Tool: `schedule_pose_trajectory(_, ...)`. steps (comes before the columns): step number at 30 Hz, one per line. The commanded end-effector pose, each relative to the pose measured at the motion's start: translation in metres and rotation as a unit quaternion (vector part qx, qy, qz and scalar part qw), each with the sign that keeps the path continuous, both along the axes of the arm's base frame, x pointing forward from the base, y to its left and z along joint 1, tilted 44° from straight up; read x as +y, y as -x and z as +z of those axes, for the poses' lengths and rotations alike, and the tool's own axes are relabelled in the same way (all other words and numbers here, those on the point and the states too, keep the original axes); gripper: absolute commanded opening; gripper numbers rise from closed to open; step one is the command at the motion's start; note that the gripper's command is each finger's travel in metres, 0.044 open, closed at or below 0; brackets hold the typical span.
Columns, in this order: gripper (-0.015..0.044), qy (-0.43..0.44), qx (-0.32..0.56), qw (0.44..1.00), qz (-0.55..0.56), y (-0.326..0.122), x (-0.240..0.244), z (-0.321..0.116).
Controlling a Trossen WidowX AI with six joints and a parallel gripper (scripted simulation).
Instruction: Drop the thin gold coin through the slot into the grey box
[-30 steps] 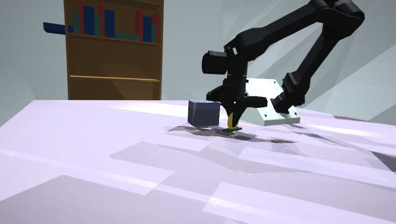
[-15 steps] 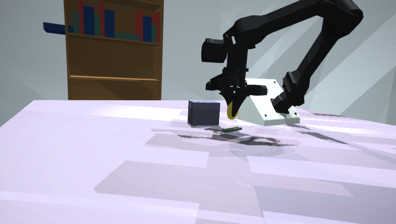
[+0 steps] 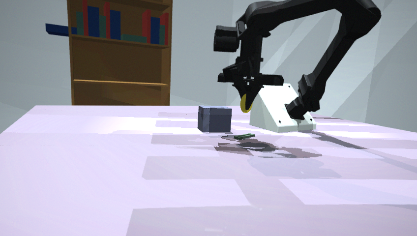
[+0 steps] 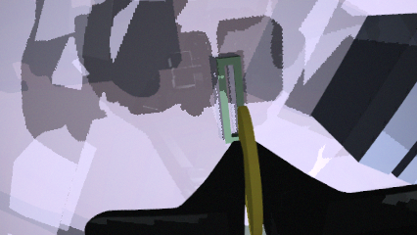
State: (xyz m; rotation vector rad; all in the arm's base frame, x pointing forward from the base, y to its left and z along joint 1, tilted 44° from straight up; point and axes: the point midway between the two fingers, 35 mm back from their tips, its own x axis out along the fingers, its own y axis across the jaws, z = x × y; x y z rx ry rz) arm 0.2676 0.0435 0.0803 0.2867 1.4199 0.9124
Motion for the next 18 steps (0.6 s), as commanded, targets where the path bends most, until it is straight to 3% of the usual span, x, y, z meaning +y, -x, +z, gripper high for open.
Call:
schedule_pose_trajectory(1,0.0,0.001,-0.003,1.0,0.0,-0.001,-0.008,0.008)
schedule_pose_trajectory(9,0.0,0.001,0.005,1.0,-0.007,0.0,-0.016,0.017)
schedule_pose_trajectory(18,0.0,0.017,0.107,0.988,-0.114,0.005,-0.019,0.016)
